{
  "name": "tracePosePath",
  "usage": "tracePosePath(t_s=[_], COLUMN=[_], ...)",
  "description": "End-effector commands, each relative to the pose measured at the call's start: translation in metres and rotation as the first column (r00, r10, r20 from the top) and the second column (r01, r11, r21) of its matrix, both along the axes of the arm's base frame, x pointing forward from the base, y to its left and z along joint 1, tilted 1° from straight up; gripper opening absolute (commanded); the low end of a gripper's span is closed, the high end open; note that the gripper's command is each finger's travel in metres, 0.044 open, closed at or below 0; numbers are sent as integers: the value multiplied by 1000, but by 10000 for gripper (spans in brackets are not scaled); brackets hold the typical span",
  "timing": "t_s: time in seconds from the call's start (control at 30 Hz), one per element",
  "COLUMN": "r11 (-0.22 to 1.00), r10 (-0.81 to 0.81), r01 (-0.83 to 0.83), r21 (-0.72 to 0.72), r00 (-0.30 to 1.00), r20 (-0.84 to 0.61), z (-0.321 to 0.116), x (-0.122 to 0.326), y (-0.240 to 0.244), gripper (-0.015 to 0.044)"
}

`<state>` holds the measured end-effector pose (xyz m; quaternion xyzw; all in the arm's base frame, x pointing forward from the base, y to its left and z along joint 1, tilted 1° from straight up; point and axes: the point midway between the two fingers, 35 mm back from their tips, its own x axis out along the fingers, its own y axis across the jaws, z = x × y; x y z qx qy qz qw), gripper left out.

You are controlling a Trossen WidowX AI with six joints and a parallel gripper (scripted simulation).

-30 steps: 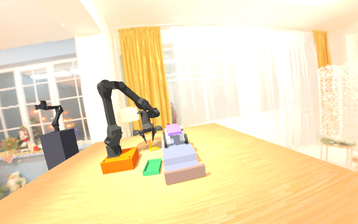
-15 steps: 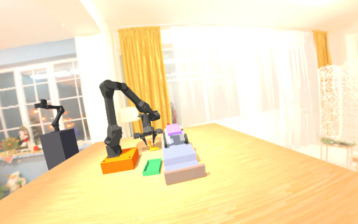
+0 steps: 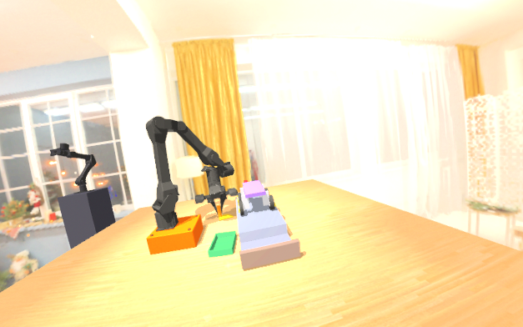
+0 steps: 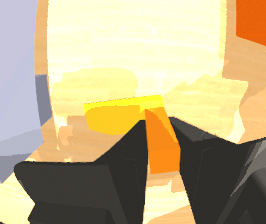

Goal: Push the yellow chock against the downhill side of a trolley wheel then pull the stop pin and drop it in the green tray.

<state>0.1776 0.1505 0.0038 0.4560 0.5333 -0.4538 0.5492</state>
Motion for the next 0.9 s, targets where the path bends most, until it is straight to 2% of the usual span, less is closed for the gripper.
tracePosePath(t_s=[0.0,0.87], r11=[1000,1000], r10=[0,0], r01=[0,0], r21=[1,3], r00=[1000,1000], r20=[1,0], z=[8,96], x=[0,-3], y=[0,-2], gripper=[0,0])
